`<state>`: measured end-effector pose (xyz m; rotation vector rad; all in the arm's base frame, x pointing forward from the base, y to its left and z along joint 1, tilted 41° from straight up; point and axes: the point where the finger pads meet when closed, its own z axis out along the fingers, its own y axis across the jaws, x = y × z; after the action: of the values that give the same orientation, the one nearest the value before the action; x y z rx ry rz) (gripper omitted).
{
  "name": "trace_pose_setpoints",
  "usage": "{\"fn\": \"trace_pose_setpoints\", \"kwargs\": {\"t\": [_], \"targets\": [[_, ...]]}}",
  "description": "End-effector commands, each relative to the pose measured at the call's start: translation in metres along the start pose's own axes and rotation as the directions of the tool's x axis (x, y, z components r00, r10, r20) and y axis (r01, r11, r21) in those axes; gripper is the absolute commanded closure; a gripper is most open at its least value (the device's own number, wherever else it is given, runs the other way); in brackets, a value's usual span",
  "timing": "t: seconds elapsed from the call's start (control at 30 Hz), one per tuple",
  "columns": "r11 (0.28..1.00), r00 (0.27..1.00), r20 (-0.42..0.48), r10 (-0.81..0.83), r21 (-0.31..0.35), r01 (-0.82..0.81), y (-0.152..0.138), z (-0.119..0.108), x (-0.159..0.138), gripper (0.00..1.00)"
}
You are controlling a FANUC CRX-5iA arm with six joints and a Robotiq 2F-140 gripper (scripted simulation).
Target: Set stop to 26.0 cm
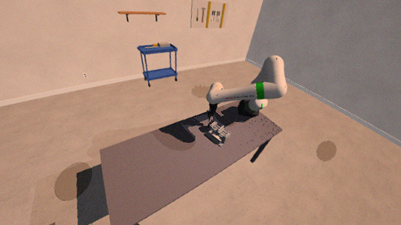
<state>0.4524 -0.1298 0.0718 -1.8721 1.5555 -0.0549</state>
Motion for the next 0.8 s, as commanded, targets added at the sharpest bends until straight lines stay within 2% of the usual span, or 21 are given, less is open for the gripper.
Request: {"fn": "trace_pose_setpoints", "kwargs": {"t": [0.0,0.77], "targets": [[1.0,1.0,0.0,0.0,0.0,0.0,-0.001,-0.002,0.0,0.96],[1.0,1.0,0.0,0.0,0.0,0.0,-0.015,-0.01,0.0,0.96]]}}
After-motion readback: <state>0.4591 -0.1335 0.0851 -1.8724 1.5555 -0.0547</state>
